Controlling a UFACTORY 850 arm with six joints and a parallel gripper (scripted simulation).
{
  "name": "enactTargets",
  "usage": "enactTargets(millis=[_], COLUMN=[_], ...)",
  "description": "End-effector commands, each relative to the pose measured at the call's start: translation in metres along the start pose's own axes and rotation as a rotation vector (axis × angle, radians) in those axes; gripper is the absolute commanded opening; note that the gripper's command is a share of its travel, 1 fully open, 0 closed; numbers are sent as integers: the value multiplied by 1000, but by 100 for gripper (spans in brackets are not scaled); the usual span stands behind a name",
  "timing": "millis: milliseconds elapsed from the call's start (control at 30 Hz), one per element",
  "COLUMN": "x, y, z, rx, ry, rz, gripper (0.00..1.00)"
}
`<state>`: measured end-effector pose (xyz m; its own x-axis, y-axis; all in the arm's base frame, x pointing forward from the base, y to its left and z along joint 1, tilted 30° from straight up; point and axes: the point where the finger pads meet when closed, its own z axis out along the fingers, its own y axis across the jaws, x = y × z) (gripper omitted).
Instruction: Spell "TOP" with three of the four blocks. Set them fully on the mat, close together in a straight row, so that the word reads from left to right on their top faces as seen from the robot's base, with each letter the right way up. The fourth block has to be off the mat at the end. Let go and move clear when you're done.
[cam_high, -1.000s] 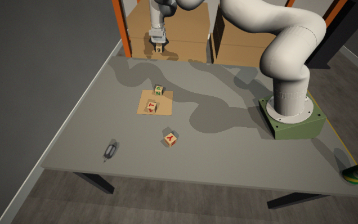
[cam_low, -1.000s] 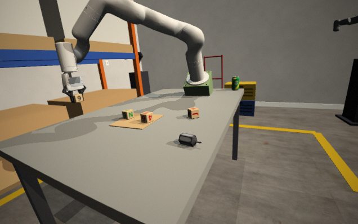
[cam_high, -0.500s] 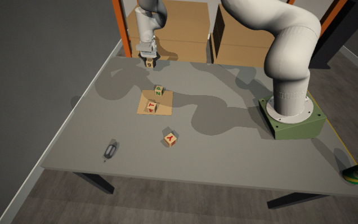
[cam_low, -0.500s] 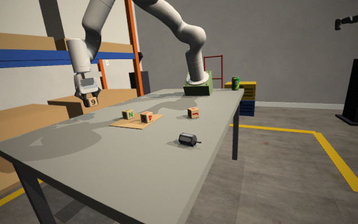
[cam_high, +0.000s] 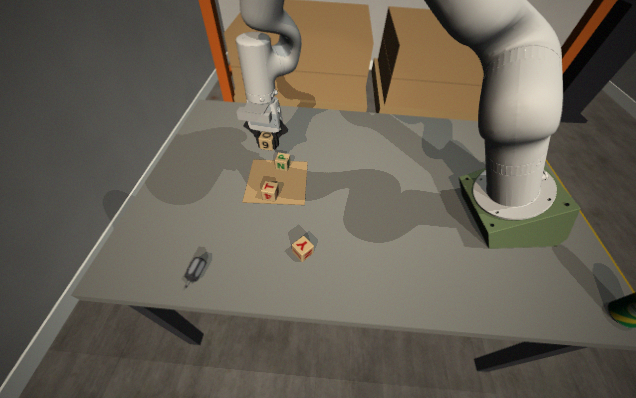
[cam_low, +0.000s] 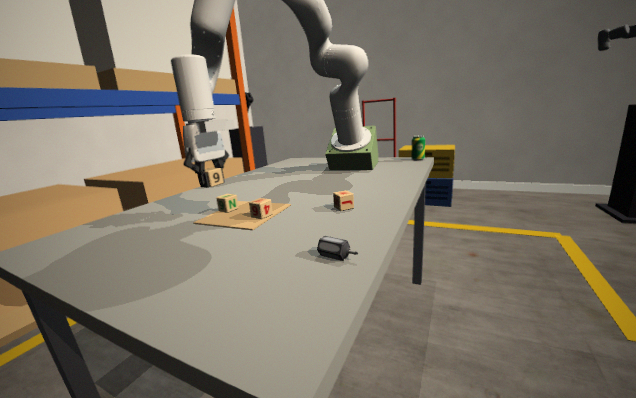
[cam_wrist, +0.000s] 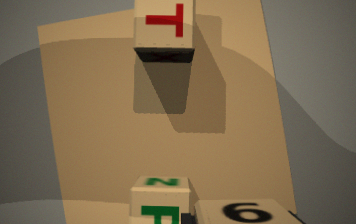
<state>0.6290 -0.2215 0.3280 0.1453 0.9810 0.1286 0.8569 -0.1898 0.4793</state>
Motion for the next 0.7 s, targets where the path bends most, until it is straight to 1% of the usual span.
enactTargets(millis=[0, 33, 100, 667], x=[50, 58, 65, 65], y=[-30, -37, -42, -42], z=[-7, -8, -9, -8], rx=[-12, -12, -13, -13], ry=[-13, -13, -13, -14], rz=[19, 22, 25, 25], gripper=[44, 44, 44, 44])
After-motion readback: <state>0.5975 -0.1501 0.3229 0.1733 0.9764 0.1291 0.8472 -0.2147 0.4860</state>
